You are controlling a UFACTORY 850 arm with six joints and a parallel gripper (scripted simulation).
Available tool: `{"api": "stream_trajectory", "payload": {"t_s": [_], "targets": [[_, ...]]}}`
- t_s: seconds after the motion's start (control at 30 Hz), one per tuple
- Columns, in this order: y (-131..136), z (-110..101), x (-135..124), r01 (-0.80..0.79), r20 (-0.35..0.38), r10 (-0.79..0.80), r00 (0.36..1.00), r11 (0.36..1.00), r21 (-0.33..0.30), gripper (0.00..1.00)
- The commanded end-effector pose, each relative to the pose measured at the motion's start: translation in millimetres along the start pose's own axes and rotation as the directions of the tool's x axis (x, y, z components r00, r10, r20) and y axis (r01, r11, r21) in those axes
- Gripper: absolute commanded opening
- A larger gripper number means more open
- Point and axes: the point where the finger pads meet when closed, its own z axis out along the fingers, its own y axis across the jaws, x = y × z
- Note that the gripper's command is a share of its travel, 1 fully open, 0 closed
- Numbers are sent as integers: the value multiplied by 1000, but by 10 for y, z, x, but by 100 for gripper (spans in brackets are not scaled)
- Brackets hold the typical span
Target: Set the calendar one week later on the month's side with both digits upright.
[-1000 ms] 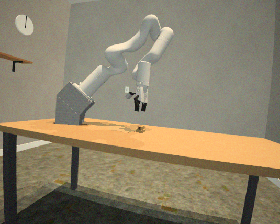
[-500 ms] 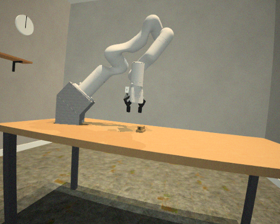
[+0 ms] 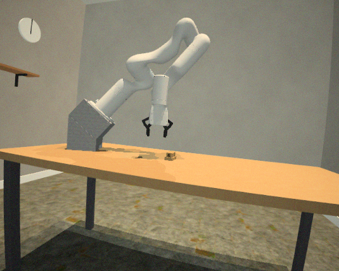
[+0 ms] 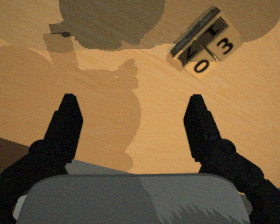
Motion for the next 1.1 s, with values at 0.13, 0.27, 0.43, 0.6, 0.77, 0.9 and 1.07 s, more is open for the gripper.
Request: {"api": "stream_trajectory", "payload": {"t_s": [0.13, 0.27, 0.43, 0.6, 0.77, 0.9, 1.07], "targets": [[-13, 144, -7, -16, -4, 16, 1000, 1000, 0, 100], [-11, 322, -11, -16, -4, 16, 1000, 1000, 0, 100], [-10, 522, -16, -16, -4, 16, 1000, 1000, 0, 100], [-10, 578, -17, -16, -4, 16, 1000, 1000, 0, 100], [-10, 589, -17, -16, -4, 16, 1000, 1000, 0, 100], [-10, 589, -17, -16, -4, 16, 1000, 1000, 0, 100], [-10, 589, -17, -16, -4, 16, 1000, 1000, 0, 100]]}}
